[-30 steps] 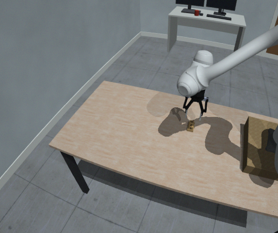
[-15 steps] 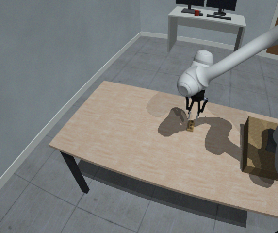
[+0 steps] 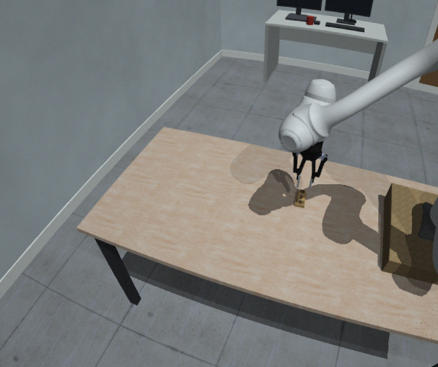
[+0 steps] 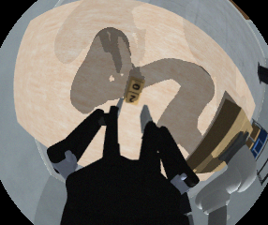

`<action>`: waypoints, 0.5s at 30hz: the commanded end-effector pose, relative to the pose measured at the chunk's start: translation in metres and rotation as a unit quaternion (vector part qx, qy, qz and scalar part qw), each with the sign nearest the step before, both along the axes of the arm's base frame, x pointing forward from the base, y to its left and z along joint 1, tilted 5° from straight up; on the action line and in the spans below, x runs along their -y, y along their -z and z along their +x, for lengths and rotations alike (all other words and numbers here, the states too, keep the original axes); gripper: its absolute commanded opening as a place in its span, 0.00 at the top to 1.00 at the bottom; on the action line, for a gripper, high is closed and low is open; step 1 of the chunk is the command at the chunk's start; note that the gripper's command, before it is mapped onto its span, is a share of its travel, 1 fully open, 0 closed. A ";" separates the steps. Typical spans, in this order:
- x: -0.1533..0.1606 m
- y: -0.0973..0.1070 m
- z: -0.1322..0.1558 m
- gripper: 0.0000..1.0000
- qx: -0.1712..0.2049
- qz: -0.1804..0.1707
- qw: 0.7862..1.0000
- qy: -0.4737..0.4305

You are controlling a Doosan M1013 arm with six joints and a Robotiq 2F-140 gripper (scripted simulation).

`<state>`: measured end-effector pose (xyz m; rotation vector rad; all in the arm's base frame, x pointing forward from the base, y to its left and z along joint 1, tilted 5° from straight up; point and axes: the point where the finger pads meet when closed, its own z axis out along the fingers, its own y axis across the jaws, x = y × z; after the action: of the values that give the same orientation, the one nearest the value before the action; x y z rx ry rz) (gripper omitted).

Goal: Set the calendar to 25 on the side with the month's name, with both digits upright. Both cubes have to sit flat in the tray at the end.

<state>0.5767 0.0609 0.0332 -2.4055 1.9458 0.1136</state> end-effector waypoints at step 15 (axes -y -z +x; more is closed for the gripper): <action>-0.001 0.008 0.000 0.65 0.000 0.000 1.000 0.000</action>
<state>0.5766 0.0614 0.0271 -2.4053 1.9454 0.1138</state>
